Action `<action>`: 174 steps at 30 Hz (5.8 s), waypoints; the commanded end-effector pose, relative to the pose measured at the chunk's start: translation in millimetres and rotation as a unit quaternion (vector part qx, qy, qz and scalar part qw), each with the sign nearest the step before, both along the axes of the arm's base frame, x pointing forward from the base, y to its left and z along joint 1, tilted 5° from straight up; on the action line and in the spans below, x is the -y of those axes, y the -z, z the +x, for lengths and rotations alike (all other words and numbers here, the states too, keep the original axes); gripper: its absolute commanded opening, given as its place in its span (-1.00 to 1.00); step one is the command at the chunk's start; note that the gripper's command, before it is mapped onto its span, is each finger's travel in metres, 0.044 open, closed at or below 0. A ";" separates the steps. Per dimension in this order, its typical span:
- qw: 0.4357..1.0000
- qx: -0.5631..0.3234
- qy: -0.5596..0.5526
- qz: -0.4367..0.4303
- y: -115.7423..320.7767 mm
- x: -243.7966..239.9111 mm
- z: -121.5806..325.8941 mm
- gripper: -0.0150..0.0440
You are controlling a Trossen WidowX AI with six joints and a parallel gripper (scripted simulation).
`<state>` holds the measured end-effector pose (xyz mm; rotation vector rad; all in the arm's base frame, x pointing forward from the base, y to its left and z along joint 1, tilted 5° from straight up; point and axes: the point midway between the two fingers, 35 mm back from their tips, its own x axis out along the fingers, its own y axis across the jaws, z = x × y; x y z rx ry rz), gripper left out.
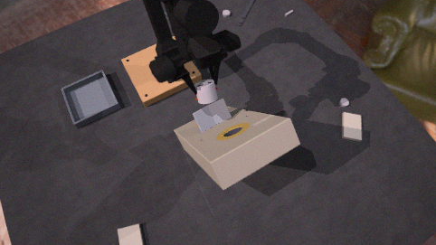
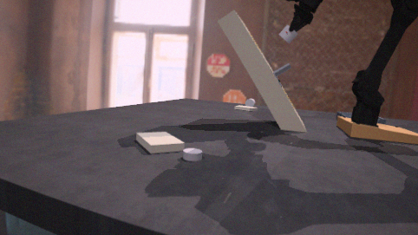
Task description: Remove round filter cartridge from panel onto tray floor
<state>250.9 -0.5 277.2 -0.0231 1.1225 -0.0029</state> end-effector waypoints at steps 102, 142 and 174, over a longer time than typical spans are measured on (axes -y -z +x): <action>0.660 0.023 0.748 -0.065 122.6 268.6 -267.7 -0.49; 0.625 0.017 0.778 -0.066 210.9 264.2 -298.6 0.40; 0.627 0.022 0.776 -0.068 151.2 265.0 -293.2 1.00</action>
